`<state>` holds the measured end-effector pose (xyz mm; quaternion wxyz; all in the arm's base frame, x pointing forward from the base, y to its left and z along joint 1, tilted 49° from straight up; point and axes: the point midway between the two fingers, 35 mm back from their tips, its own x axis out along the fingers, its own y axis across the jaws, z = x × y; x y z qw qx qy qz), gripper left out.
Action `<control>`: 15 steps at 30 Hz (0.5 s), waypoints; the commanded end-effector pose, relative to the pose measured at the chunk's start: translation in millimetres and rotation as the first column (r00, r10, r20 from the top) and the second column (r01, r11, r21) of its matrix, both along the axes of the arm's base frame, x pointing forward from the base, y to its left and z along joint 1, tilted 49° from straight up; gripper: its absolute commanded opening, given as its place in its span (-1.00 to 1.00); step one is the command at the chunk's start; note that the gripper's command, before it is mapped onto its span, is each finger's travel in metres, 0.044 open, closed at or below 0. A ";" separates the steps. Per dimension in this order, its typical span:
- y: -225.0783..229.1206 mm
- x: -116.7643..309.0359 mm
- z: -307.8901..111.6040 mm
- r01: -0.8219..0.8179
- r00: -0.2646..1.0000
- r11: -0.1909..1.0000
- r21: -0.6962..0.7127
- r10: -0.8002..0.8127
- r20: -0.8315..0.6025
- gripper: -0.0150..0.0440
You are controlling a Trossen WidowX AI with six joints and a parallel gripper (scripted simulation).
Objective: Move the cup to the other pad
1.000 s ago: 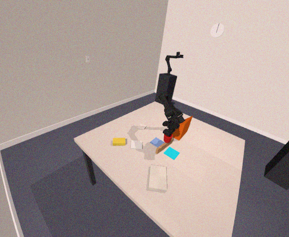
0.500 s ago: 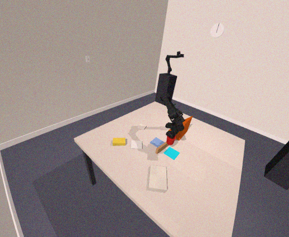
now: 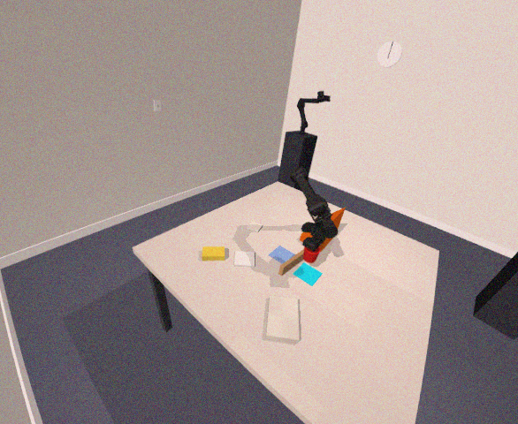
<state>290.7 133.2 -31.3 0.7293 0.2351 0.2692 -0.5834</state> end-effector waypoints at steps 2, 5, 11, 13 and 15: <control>11.2 1.3 -7.7 0.002 1.000 1.000 0.005 -0.002 0.006 -0.49; 15.2 1.4 -11.4 0.002 1.000 1.000 0.006 -0.002 0.006 -0.49; 13.5 2.0 -14.0 0.002 1.000 1.000 0.006 -0.002 0.006 -0.49; 11.5 2.5 -15.7 0.002 1.000 1.000 0.006 -0.002 0.006 -0.49; 9.4 3.0 -17.6 0.001 1.000 1.000 0.006 -0.002 0.006 -0.49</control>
